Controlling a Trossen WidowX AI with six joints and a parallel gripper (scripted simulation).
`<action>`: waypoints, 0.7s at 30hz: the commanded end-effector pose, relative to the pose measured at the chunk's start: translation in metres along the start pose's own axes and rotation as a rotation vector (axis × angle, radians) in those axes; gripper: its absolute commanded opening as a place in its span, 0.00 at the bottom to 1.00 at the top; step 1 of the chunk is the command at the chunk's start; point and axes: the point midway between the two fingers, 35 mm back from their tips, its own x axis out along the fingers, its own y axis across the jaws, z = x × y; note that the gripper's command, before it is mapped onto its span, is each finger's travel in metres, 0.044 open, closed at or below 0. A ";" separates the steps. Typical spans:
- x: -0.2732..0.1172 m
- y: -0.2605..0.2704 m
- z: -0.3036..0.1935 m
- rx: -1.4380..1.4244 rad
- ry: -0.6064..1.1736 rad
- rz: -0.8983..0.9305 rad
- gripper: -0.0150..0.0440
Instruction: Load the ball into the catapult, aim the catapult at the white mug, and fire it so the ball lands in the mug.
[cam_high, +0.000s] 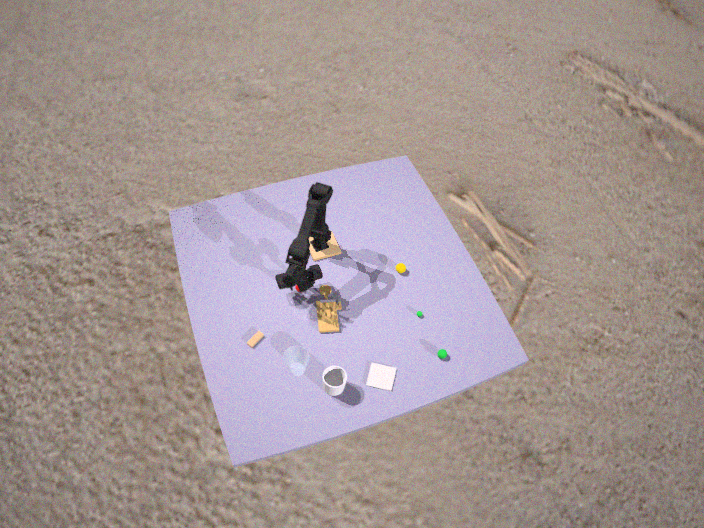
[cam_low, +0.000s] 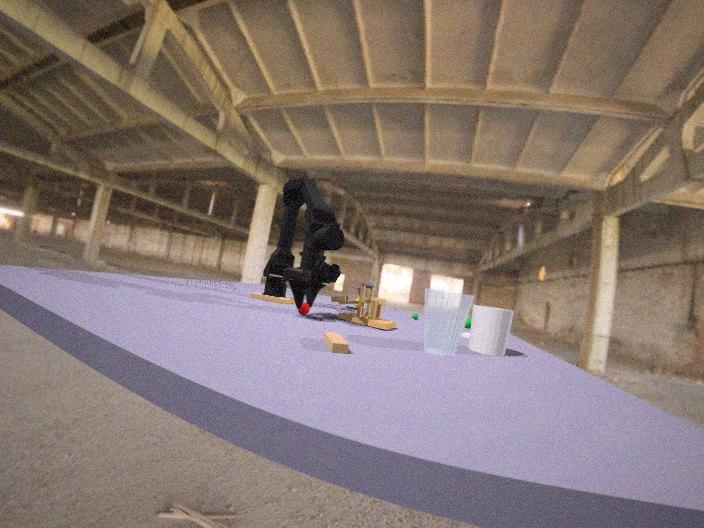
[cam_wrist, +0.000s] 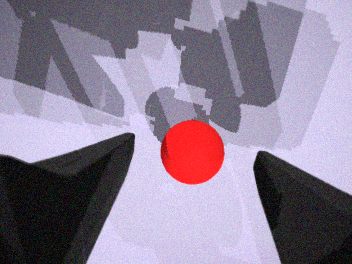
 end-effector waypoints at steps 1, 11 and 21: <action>0.008 0.001 -0.002 -0.004 0.007 0.002 0.76; 0.009 0.001 -0.002 -0.004 0.007 0.002 0.47; 0.000 -0.007 0.005 0.029 -0.042 -0.023 0.25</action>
